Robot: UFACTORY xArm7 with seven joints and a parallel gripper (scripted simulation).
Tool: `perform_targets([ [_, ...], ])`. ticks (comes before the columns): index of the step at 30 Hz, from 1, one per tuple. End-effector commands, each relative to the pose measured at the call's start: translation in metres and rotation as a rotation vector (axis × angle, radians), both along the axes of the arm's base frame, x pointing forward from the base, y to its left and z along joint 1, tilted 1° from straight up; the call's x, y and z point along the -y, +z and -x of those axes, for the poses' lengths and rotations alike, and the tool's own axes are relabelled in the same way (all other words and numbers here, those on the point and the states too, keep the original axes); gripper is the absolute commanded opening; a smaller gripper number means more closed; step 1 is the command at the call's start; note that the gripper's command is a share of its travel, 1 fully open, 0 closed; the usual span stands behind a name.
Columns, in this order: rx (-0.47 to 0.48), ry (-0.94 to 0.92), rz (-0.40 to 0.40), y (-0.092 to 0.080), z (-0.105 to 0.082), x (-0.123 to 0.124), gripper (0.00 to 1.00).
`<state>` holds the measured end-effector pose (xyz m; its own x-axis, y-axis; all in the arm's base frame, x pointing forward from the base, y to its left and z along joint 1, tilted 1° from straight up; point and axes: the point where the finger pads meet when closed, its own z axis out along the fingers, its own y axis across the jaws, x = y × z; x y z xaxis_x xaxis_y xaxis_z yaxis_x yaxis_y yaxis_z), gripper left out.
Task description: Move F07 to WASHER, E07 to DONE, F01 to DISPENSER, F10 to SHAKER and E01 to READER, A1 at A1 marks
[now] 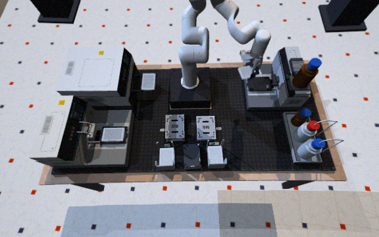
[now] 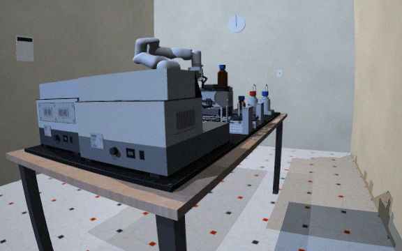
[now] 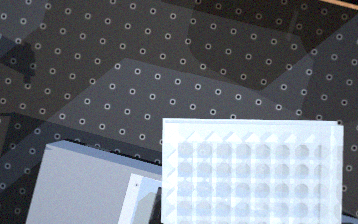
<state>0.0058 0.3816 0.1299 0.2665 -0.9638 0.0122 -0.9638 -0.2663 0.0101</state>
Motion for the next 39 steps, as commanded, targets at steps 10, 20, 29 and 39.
perform_targets([
  [10, 0.000, 0.076, -0.007, 0.002, -0.004, 0.037, 0.00],
  [20, -0.001, 0.131, -0.007, 0.003, -0.008, 0.066, 0.00],
  [29, -0.001, 0.213, -0.007, 0.003, -0.030, 0.079, 0.00],
  [39, -0.002, 0.257, -0.007, 0.003, -0.054, 0.090, 0.00],
])
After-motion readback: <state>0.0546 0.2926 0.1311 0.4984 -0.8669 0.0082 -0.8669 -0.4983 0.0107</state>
